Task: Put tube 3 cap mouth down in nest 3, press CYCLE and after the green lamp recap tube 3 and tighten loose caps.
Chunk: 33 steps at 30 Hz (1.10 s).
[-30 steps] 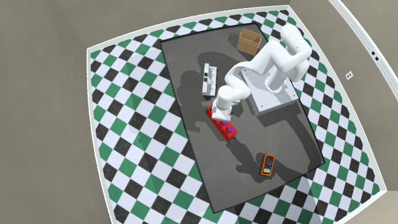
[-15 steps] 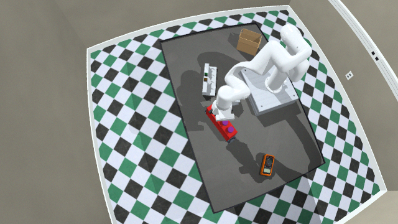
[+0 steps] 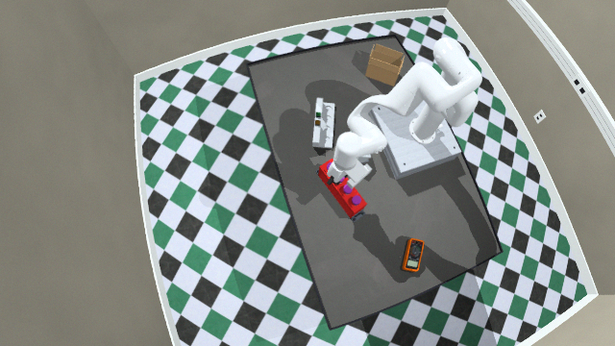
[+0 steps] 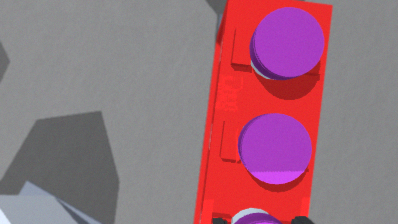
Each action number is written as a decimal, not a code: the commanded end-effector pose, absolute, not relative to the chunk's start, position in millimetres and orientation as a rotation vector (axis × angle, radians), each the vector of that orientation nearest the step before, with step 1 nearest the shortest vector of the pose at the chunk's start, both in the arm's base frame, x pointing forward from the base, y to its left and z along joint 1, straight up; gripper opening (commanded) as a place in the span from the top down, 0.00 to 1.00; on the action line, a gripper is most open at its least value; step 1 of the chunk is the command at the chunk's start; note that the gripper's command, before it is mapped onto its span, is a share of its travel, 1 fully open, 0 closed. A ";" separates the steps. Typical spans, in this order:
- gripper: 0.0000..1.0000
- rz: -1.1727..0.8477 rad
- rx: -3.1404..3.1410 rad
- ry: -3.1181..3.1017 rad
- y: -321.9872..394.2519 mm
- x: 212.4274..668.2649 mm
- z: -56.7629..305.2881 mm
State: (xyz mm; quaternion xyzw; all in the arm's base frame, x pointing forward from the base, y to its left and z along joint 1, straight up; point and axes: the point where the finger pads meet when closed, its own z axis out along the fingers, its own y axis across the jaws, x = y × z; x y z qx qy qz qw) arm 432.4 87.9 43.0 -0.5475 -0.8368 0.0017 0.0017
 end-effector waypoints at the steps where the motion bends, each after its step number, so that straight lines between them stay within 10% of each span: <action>1: 1.00 0.008 -1.345 -2.844 88.2 434.0 44.4; 17: 1.00 0.009 -0.798 -3.042 88.2 434.0 44.6; 18: 0.54 0.009 -0.798 -3.042 88.2 434.0 44.6; 33: 0.54 0.009 -1.171 -2.920 88.2 434.0 44.6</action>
